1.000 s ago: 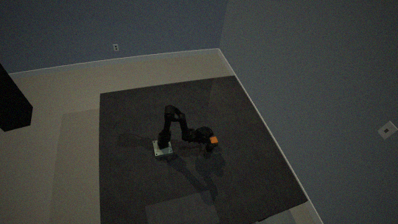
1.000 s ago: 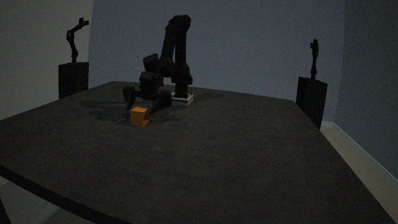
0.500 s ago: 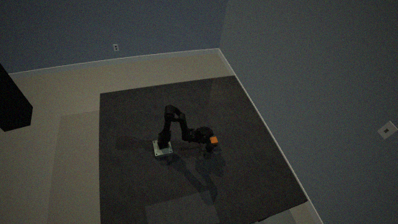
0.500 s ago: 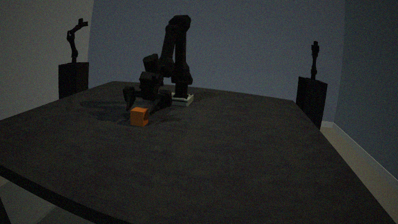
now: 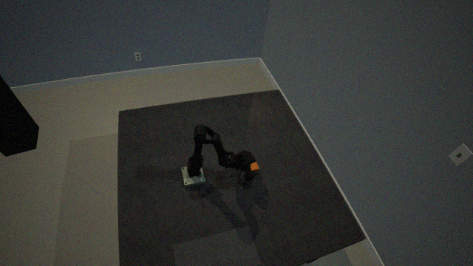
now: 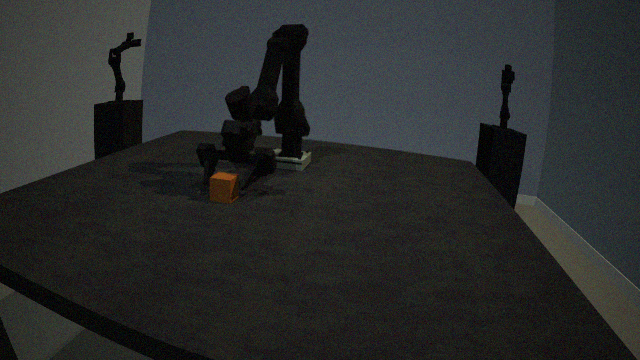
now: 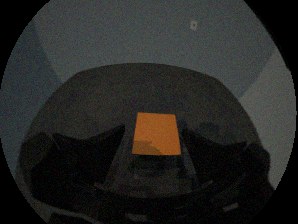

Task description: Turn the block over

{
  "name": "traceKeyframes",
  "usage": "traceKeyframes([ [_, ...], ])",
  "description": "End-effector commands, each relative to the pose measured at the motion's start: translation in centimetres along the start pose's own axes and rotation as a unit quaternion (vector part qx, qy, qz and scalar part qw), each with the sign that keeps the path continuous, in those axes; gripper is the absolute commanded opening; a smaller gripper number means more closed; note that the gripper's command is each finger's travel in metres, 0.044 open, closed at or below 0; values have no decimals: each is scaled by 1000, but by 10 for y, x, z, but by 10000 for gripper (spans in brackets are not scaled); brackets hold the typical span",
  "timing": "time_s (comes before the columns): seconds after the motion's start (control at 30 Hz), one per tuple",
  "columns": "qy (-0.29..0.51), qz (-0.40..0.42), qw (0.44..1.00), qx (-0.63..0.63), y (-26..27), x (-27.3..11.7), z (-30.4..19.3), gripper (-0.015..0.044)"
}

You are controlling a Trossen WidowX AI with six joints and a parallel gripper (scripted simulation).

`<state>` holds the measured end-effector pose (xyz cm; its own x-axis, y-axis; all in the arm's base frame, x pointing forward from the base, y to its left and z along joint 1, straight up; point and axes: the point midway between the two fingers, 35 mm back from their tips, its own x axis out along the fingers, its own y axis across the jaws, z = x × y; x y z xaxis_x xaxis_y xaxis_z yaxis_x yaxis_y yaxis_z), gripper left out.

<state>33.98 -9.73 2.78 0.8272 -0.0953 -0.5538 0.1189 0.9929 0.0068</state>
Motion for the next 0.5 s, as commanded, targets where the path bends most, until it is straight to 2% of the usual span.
traceKeyframes([
  [0.0,48,-5,999,-4,-4,-2,25,440],
  [0.13,126,-6,992,-5,-3,-20,39,440],
  [0.27,201,-5,979,-8,1,-55,52,440],
  [0.47,215,-5,977,-9,2,-63,54,440],
])
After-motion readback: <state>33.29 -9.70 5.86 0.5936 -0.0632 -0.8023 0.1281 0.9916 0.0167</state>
